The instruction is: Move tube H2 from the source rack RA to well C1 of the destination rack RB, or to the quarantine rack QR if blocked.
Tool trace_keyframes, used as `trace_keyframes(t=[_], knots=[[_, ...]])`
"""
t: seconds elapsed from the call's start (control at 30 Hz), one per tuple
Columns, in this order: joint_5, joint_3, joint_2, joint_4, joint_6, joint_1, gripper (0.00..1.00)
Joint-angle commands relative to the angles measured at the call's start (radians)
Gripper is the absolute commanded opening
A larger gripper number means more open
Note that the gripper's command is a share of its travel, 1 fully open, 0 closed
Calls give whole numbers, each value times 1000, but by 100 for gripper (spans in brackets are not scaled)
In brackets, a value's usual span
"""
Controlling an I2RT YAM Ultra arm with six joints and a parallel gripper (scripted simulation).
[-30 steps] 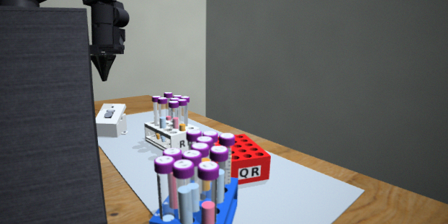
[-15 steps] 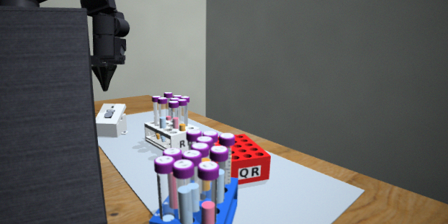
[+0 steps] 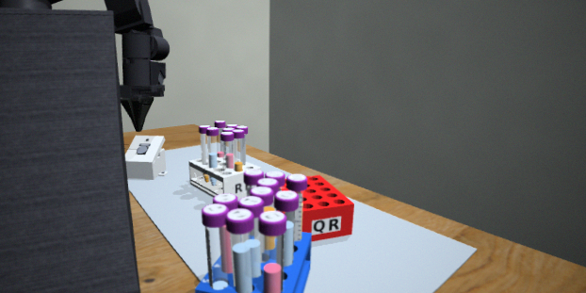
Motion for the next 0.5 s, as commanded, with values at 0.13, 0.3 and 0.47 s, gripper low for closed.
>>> trace_keyframes(t=[0.13, 0.3, 0.47], knots=[[14, 43, 61, 87, 22, 17, 0], [17, 44, 87, 112, 25, 1, 0], [19, 46, 121, 146, 32, 22, 0]])
